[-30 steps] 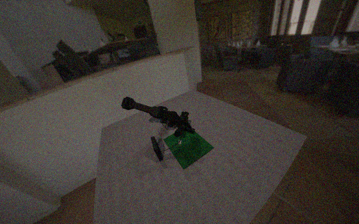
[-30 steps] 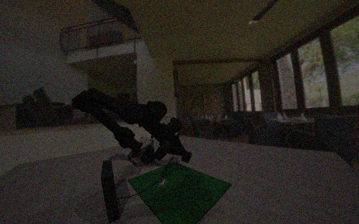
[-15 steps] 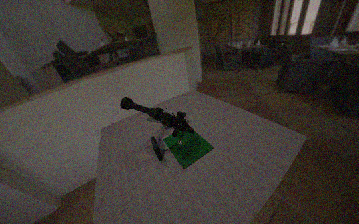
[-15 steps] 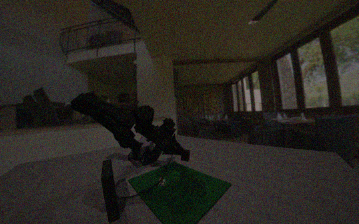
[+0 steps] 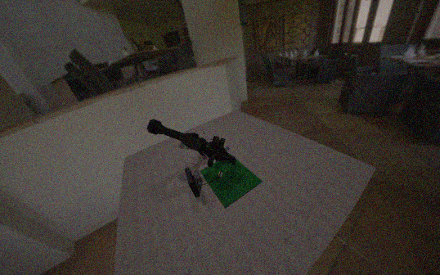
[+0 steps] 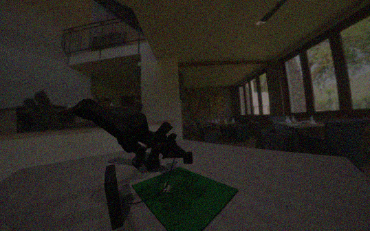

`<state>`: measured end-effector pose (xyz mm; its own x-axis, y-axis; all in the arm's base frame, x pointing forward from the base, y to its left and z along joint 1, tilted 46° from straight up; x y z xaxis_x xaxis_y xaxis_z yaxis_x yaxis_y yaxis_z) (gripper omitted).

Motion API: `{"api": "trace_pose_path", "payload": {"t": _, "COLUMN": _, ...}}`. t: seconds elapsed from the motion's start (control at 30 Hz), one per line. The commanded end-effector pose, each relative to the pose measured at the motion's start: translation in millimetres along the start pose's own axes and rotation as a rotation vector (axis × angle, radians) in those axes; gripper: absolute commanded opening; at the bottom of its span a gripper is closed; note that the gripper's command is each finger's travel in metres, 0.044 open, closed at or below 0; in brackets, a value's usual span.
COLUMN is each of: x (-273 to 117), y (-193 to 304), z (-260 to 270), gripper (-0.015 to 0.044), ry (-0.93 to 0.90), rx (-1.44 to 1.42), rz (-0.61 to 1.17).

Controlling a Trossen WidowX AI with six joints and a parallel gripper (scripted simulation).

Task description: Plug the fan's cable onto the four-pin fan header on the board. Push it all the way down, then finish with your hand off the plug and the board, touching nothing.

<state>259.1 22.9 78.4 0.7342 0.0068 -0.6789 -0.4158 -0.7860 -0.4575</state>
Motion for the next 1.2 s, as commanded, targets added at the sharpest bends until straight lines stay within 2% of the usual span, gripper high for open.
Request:
{"api": "trace_pose_path", "payload": {"t": 0.0, "x": -7.0, "y": 4.0, "z": 1.5, "gripper": 0.0, "ry": 0.031, "rx": -0.027, "rz": -0.051}}
{"api": "trace_pose_path", "payload": {"t": 0.17, "x": -12.1, "y": 7.0, "z": 2.7, "gripper": 0.0, "ry": 0.059, "rx": -0.049, "rz": -0.09}}
{"api": "trace_pose_path", "payload": {"t": 1.17, "x": -12.8, "y": 0.0, "z": 3.6, "gripper": 0.0, "ry": 0.043, "rx": -0.045, "rz": -0.071}}
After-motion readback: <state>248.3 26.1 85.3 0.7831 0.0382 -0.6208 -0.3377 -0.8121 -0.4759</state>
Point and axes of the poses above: the point midway between the two fingers, 35 mm back from their tips, its own x axis out along the fingers, its own z axis across the jaws, y = z × x, the point moved 7 cm from there along -x, back along the fingers, and after that the axes turned 4 degrees about -x, right-handed, at the moved point
